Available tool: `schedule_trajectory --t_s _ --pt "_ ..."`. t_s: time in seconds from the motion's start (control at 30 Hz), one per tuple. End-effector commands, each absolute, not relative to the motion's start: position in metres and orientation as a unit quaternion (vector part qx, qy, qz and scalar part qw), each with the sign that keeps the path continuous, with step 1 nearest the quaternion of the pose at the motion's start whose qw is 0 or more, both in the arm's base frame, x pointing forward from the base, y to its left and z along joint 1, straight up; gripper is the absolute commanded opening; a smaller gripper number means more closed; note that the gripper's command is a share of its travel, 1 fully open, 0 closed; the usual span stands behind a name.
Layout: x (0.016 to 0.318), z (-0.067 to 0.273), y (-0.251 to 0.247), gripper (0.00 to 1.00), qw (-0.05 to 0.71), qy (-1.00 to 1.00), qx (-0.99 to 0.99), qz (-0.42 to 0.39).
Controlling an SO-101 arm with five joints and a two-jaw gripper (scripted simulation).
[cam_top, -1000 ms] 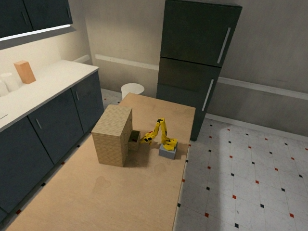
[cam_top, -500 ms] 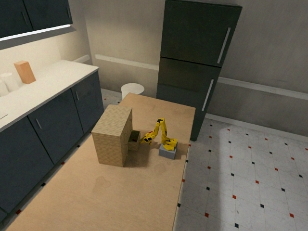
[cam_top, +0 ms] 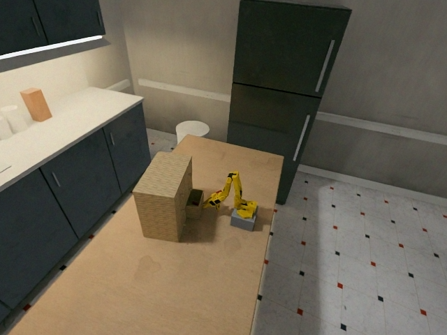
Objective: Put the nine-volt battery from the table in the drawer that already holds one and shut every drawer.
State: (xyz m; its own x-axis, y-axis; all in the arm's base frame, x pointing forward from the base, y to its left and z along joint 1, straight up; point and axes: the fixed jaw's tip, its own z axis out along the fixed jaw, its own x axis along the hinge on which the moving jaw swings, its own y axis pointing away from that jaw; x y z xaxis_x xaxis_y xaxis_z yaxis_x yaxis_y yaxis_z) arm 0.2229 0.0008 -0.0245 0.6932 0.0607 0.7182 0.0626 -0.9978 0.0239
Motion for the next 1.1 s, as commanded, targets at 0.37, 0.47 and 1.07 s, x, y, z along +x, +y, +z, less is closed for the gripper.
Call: schedule_trajectory --t_s 0.37,0.47,1.07 --pt "0.2238 -0.0247 0.0034 0.16 0.005 -0.034 -0.919 -0.392" --pt "0.2238 -0.0247 0.0034 0.14 0.005 -0.034 -0.919 -0.392" --pt "0.2238 -0.0247 0.0034 0.03 0.005 -0.034 -0.919 -0.392"
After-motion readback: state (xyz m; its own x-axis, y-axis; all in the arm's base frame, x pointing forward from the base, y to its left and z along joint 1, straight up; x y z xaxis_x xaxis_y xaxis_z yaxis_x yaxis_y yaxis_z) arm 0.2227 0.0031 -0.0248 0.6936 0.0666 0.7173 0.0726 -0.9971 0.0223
